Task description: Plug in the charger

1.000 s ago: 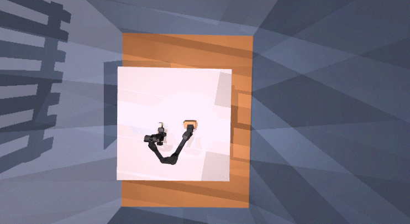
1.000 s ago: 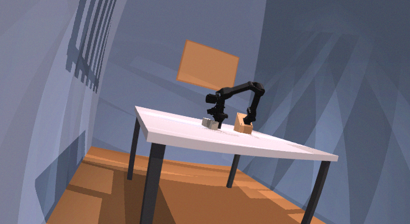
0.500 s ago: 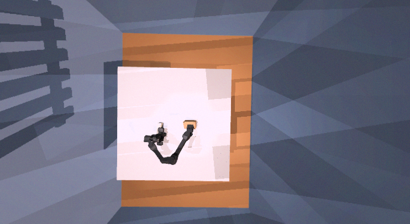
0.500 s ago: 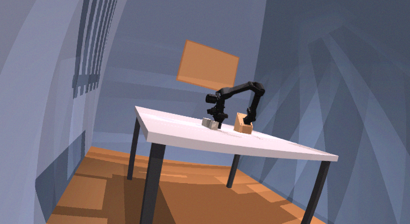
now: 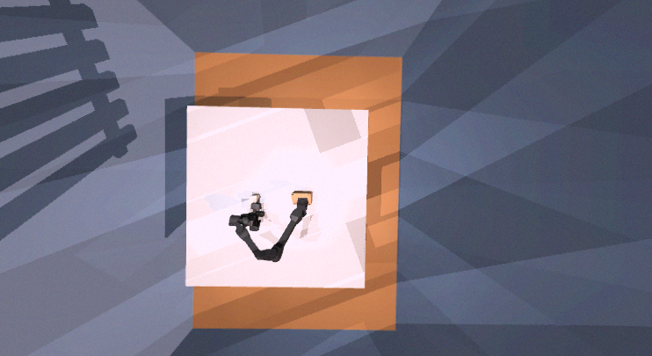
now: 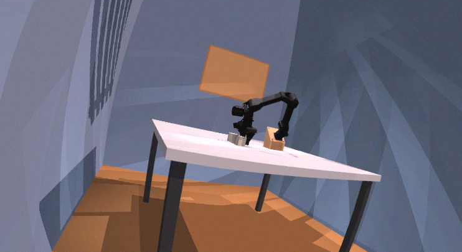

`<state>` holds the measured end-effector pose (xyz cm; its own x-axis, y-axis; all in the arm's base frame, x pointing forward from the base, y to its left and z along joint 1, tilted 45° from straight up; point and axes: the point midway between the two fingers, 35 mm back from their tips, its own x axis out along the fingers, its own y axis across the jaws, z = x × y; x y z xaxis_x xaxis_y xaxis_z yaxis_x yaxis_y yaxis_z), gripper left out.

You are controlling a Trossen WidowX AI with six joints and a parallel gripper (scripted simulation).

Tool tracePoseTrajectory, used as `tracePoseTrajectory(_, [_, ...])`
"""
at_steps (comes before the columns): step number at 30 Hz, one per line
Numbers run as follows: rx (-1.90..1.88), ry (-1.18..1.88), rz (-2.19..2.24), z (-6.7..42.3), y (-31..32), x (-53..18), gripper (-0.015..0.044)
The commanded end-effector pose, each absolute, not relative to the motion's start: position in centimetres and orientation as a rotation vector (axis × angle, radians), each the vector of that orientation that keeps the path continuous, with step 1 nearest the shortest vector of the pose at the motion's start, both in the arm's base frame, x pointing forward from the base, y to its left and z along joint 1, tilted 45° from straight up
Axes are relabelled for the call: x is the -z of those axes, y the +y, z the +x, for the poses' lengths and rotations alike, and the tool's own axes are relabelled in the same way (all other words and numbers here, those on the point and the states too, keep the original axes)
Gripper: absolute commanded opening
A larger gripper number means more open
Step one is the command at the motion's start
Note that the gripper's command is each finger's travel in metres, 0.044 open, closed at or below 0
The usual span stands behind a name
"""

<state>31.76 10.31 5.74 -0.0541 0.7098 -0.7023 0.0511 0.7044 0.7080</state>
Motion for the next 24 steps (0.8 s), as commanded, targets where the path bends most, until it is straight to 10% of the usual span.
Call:
tracePoseTrajectory(1, [-0.601, 1.549, 0.644, 31.58, 10.32, -5.74, 0.044])
tracePoseTrajectory(24, [-0.602, 1.535, 0.639, 30.9, 10.36, -5.74, 0.044])
